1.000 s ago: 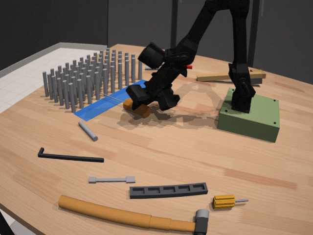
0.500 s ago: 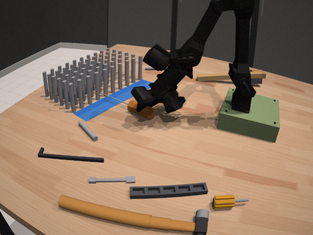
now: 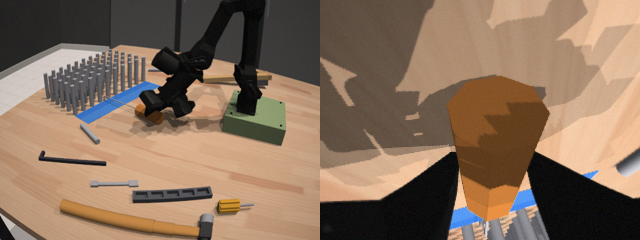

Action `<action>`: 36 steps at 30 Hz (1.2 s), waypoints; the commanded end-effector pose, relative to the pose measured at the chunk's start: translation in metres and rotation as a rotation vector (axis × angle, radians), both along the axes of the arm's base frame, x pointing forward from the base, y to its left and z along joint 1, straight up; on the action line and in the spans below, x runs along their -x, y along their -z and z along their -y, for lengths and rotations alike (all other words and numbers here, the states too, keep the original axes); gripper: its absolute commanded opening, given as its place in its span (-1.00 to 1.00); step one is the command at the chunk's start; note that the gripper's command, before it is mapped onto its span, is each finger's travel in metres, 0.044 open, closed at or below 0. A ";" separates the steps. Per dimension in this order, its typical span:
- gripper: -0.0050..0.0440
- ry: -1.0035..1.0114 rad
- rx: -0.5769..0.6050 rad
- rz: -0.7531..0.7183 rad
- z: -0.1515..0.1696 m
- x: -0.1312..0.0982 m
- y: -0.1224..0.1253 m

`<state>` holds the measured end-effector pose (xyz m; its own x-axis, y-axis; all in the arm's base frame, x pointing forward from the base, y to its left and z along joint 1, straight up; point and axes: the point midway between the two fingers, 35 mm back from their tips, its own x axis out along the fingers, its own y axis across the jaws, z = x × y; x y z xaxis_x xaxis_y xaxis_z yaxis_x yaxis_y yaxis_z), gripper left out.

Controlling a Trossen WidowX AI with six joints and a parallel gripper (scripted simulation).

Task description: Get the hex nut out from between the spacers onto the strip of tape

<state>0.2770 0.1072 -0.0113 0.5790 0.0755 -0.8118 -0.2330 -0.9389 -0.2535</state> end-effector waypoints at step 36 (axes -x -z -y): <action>-1.00 0.018 -0.011 0.041 -0.007 0.016 -0.031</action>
<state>0.2597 0.1083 0.0076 0.5855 0.0612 -0.8083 -0.2426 -0.9382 -0.2468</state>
